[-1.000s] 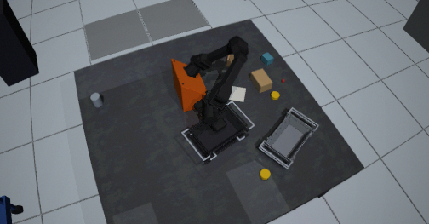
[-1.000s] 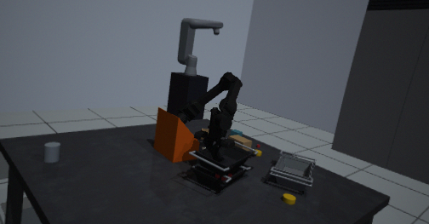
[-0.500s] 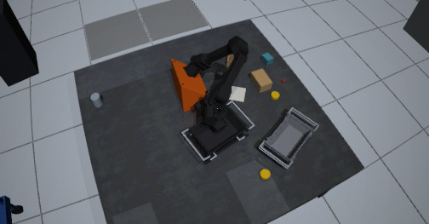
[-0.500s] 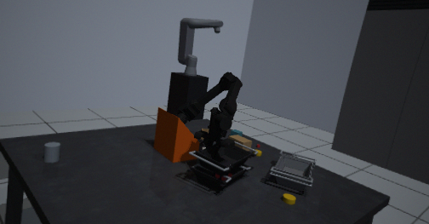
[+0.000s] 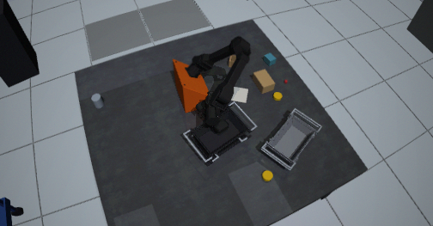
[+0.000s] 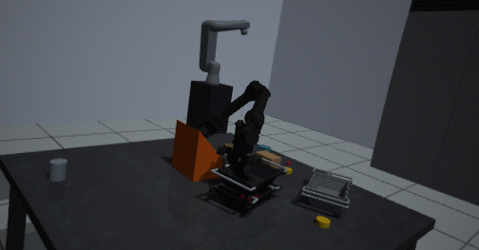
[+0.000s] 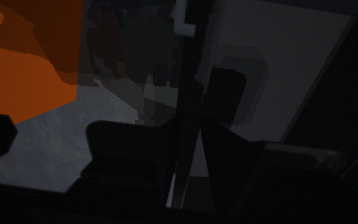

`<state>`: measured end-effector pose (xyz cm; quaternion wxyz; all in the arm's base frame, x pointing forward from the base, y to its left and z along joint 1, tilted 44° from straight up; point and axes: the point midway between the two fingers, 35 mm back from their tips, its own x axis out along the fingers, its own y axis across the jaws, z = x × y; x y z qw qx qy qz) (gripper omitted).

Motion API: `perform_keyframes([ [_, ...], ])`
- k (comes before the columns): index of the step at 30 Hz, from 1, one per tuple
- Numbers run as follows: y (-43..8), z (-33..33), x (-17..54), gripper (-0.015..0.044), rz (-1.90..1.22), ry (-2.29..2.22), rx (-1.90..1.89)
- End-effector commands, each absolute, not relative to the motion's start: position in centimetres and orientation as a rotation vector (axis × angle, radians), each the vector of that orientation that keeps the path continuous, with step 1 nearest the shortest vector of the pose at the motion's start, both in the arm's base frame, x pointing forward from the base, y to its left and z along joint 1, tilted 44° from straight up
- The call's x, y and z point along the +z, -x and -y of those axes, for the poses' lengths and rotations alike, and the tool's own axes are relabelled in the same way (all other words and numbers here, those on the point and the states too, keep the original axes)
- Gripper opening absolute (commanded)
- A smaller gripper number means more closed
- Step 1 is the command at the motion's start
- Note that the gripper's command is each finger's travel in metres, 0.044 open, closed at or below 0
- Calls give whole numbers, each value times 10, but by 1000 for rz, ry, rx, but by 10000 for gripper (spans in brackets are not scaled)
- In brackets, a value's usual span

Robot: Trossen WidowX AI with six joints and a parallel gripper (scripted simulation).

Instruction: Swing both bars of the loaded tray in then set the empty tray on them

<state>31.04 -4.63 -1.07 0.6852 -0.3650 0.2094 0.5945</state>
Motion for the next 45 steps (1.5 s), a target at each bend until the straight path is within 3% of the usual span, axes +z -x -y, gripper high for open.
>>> perform_keyframes([
  [1,-305,41,-16,0,-488,803,1356],
  [20,-305,41,-16,0,-488,803,1356],
  [45,-305,41,-16,367,-488,803,1356],
])
